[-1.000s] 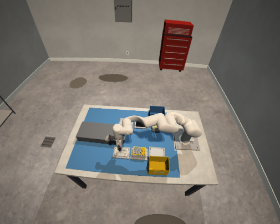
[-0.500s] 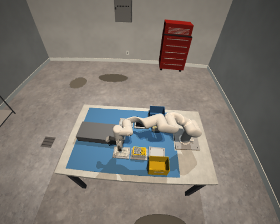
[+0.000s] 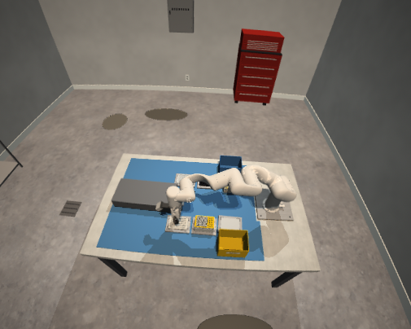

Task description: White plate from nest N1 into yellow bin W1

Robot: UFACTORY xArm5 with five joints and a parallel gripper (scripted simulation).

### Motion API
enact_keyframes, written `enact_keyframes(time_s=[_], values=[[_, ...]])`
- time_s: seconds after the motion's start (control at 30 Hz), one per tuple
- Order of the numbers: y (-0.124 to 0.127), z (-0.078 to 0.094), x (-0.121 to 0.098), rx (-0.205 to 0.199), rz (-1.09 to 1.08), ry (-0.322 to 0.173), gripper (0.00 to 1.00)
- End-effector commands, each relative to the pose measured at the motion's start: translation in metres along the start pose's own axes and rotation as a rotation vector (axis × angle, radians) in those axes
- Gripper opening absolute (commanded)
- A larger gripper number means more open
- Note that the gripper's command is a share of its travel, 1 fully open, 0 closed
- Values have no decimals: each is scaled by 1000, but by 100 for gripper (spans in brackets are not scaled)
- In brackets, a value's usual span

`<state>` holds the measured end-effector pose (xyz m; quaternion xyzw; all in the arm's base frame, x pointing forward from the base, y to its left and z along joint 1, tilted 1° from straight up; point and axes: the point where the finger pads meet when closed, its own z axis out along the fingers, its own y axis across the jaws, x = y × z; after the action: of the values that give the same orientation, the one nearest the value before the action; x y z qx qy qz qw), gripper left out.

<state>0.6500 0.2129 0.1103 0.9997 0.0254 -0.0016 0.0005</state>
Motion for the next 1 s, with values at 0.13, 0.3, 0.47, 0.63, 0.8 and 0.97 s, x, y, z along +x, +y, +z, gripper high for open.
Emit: enact_keyframes(time_s=[0.13,0.3,0.47,0.63,0.8,0.97], values=[[-1,7,1,2,0,6,100],[-1,15,1,2,0,6,100],[-1,24,1,2,0,6,100],[-1,29,1,2,0,6,100],[-1,37,1,2,0,6,100],[-1,45,1,2,0,6,100]])
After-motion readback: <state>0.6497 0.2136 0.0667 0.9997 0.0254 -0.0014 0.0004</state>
